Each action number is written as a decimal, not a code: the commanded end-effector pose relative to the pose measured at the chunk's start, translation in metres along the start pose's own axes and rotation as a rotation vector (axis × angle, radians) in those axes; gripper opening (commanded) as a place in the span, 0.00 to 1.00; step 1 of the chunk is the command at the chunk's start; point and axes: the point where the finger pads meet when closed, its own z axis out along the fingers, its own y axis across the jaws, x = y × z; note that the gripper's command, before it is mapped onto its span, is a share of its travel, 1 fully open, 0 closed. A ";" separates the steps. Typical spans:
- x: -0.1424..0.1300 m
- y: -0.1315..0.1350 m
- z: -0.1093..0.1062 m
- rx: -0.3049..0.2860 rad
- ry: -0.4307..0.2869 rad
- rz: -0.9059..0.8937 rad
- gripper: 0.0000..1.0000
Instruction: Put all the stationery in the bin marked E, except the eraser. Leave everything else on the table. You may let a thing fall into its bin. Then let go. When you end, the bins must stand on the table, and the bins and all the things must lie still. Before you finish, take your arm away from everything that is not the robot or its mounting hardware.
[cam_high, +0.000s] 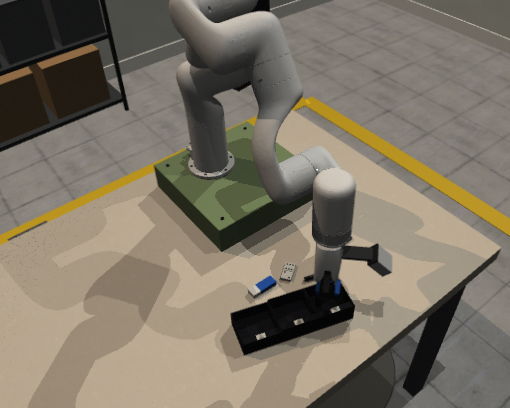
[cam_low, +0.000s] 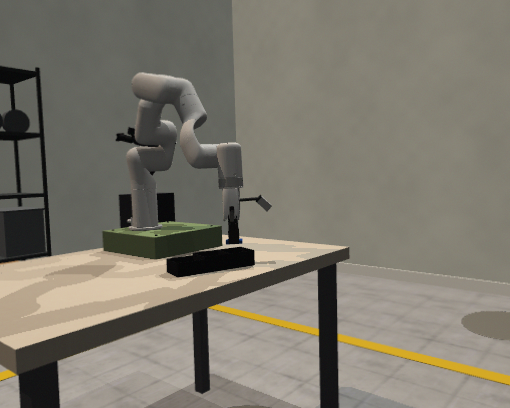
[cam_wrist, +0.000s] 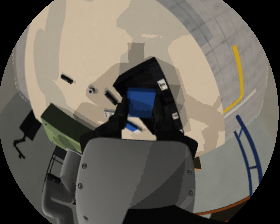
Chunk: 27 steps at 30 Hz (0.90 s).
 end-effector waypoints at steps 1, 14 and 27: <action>0.001 0.002 -0.002 -0.007 -0.002 0.157 0.00; 0.001 0.002 -0.002 0.000 0.003 0.510 0.00; 0.001 0.002 -0.002 -0.005 -0.003 0.861 0.00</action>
